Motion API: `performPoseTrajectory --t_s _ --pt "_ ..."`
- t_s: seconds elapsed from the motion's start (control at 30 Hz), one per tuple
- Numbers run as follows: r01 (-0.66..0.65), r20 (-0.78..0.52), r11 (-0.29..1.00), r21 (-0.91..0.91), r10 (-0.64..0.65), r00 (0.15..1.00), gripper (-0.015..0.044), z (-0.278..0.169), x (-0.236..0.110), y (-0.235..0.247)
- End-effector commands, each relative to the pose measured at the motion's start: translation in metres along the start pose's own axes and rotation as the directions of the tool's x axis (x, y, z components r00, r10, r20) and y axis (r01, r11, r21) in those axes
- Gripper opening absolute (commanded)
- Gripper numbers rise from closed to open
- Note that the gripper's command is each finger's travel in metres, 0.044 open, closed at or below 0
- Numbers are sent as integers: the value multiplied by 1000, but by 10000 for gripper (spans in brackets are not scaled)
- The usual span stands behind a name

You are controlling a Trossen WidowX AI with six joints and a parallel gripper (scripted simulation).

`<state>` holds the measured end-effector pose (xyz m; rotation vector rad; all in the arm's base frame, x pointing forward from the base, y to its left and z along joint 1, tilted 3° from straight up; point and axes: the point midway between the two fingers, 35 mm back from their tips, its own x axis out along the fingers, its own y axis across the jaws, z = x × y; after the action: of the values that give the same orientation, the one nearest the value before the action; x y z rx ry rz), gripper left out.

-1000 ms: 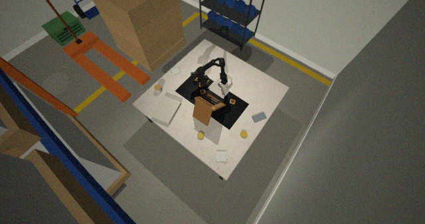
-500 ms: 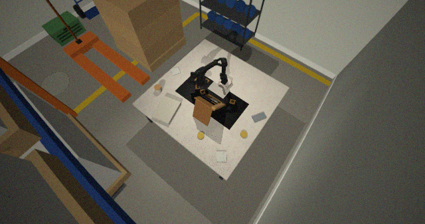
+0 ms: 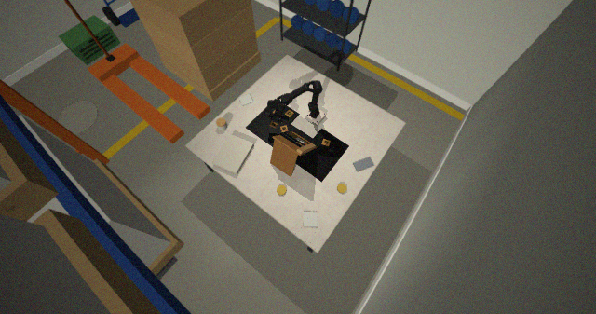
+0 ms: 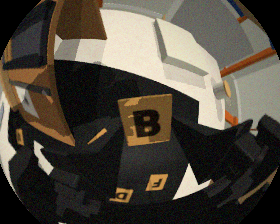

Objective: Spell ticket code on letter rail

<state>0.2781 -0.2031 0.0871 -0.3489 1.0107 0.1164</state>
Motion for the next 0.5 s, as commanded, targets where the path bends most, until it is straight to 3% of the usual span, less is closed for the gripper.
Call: performPoseTrajectory --t_s 0.0,0.47 --pt "9 73 994 110 -17 997 0 18 -5 0" --pt "-70 286 915 397 -50 957 0 72 -26 1"
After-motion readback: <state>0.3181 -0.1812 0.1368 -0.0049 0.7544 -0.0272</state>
